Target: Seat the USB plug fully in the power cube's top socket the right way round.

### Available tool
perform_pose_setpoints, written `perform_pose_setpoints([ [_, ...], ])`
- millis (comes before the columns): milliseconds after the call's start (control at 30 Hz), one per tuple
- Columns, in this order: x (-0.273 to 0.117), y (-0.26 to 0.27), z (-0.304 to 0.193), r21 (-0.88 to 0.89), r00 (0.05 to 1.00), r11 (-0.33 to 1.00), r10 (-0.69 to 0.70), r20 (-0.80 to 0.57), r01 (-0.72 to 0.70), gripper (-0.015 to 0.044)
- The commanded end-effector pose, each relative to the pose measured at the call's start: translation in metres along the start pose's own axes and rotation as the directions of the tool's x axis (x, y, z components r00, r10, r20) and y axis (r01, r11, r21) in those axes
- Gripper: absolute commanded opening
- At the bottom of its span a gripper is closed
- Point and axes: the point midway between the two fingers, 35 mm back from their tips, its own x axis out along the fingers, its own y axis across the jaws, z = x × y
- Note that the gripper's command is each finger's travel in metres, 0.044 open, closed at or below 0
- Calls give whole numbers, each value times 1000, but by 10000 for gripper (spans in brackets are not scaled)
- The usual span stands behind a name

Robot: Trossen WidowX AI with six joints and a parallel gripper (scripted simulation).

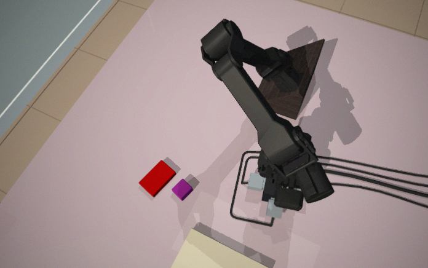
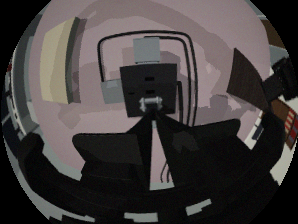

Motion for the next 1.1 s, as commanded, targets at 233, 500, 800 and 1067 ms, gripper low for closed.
perform_pose_setpoints([
  [233,2,0,1,-3,1000,1000,2,5,-2,0],
  [500,3,0,1,-2,1000,1000,2,5,-2,0],
  [800,4,0,1,-2,1000,1000,2,5,-2,0],
  [1067,5,0,1,-2,1000,1000,2,5,-2,0],
])
